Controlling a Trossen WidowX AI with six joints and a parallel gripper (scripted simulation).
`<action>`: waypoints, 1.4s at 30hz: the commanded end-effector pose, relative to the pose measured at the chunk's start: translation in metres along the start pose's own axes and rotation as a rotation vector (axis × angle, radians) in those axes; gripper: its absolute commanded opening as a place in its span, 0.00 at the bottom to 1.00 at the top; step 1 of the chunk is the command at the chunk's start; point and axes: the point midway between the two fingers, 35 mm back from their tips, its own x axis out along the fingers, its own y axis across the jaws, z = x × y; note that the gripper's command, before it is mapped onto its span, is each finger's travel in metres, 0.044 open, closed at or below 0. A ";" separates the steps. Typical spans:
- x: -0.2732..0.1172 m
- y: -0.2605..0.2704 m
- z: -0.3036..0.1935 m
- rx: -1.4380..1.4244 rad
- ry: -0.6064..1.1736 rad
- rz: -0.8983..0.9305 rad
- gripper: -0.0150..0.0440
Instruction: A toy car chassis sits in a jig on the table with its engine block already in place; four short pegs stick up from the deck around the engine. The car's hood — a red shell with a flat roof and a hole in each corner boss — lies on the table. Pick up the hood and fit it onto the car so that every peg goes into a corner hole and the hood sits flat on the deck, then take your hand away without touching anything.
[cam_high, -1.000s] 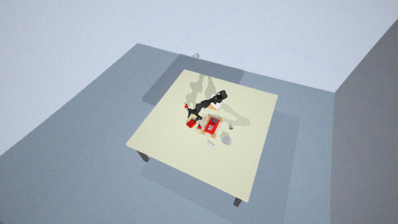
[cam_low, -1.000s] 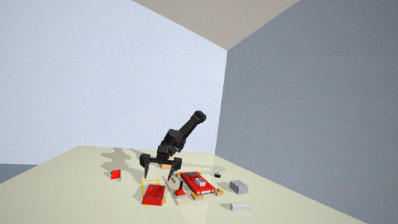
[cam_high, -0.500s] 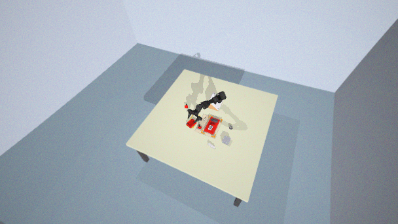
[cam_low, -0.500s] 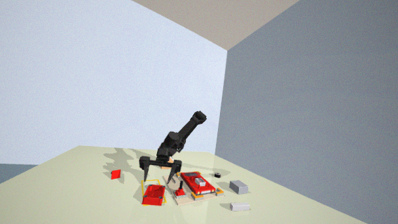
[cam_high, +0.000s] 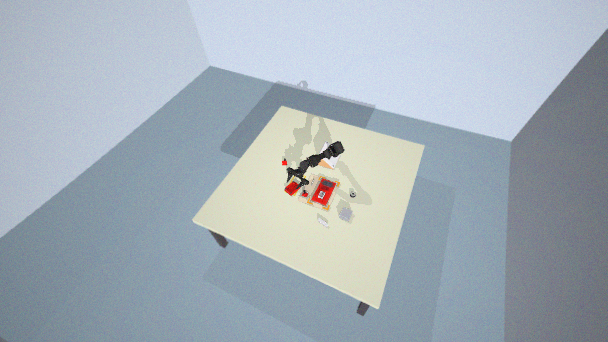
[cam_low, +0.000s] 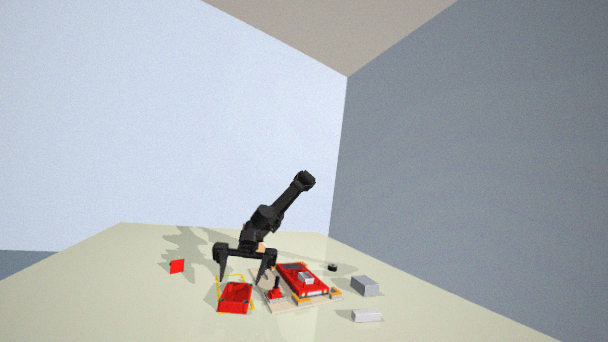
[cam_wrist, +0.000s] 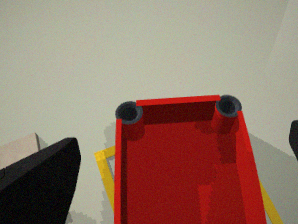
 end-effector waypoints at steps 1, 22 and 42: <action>0.002 -0.001 -0.004 0.006 0.002 -0.004 1.00; 0.009 0.000 -0.016 0.004 -0.004 -0.001 1.00; 0.014 0.000 -0.023 0.004 -0.004 0.000 1.00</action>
